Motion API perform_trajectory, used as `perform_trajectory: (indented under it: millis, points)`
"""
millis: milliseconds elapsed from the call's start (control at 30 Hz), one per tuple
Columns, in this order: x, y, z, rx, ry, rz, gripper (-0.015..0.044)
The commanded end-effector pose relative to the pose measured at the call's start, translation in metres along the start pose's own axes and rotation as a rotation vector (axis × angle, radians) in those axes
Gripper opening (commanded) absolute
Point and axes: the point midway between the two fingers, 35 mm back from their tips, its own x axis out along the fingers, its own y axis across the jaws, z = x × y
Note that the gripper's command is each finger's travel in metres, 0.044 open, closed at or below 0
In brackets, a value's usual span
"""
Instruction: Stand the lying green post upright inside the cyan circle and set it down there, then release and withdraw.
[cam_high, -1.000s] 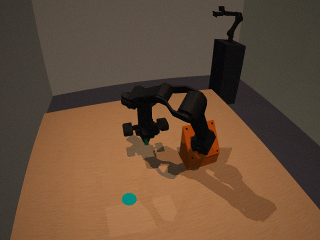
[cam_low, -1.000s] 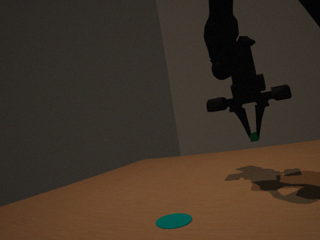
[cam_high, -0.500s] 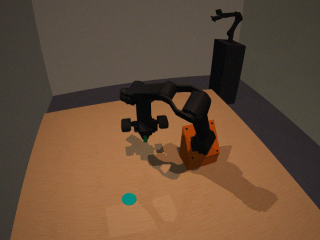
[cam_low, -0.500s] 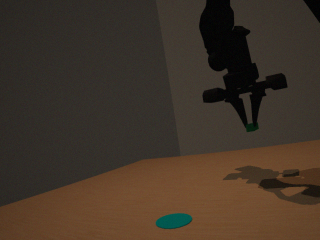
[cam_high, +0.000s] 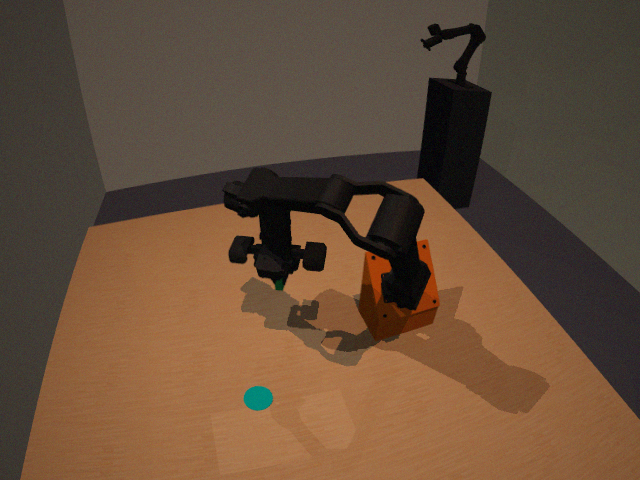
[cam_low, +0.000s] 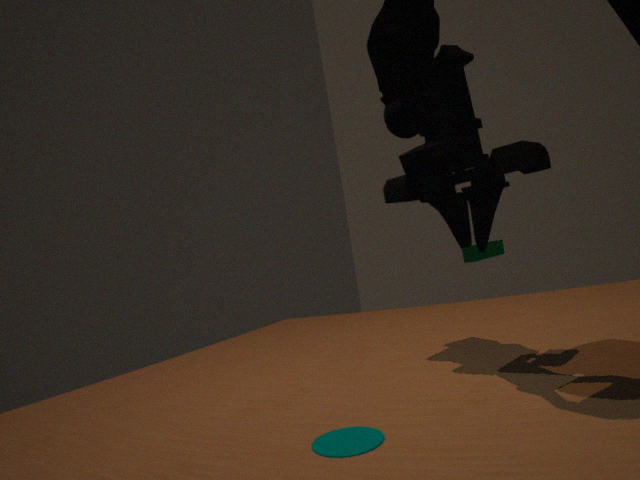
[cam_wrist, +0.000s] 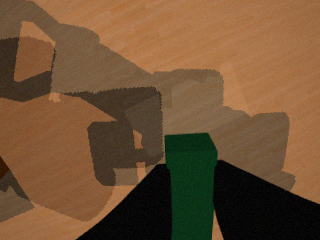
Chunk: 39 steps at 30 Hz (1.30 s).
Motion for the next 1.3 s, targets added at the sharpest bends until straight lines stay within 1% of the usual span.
perform_trajectory:
  millis: [0, 1267]
  points:
    - [-0.004, -0.005, 0.01, 0.066, 0.002, -0.012, 0.0023]
    - [-0.016, -0.026, 0.103, 0.793, -0.005, -0.022, 0.0023]
